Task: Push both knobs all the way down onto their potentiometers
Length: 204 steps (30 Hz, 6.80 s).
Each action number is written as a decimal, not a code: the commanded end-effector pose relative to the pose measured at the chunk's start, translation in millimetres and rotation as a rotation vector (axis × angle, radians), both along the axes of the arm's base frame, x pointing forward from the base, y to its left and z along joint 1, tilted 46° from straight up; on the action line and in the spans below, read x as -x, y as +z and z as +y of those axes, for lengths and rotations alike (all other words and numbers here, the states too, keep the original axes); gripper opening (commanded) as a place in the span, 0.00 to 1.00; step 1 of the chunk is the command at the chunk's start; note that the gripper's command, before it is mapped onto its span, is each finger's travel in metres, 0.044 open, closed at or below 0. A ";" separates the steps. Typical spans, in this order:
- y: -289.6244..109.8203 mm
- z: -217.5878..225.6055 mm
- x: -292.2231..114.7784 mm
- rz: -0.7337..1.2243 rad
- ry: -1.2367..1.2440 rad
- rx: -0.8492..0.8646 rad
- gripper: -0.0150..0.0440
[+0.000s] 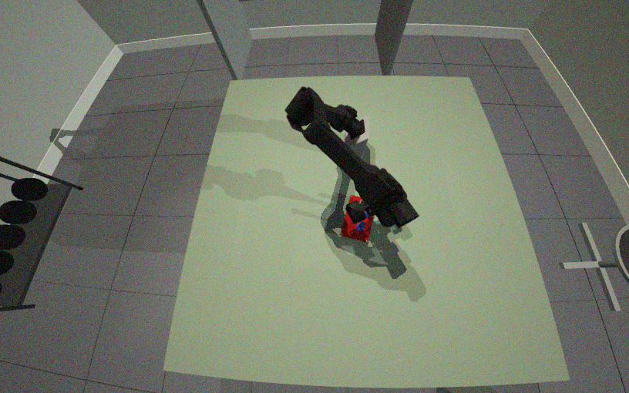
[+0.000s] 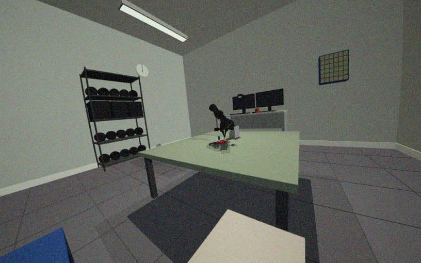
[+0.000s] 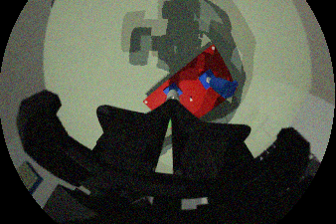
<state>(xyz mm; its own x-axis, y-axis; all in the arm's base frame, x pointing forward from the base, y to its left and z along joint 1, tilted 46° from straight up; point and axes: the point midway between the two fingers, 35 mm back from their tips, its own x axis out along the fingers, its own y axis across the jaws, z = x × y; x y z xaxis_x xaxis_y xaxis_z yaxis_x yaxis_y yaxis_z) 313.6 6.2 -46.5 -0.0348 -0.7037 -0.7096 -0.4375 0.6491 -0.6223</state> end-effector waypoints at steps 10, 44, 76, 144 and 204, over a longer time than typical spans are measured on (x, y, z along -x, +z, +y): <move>-9.0 -12.7 -1.1 -0.001 -0.029 0.008 0.25; 13.4 9.2 -1.4 0.005 -0.025 0.014 0.48; 62.3 19.8 -53.7 -0.609 -0.624 0.036 0.25; 38.5 -12.8 -55.1 -0.712 -0.736 0.052 0.25; 29.2 -22.3 -54.3 -0.712 -0.735 0.052 0.25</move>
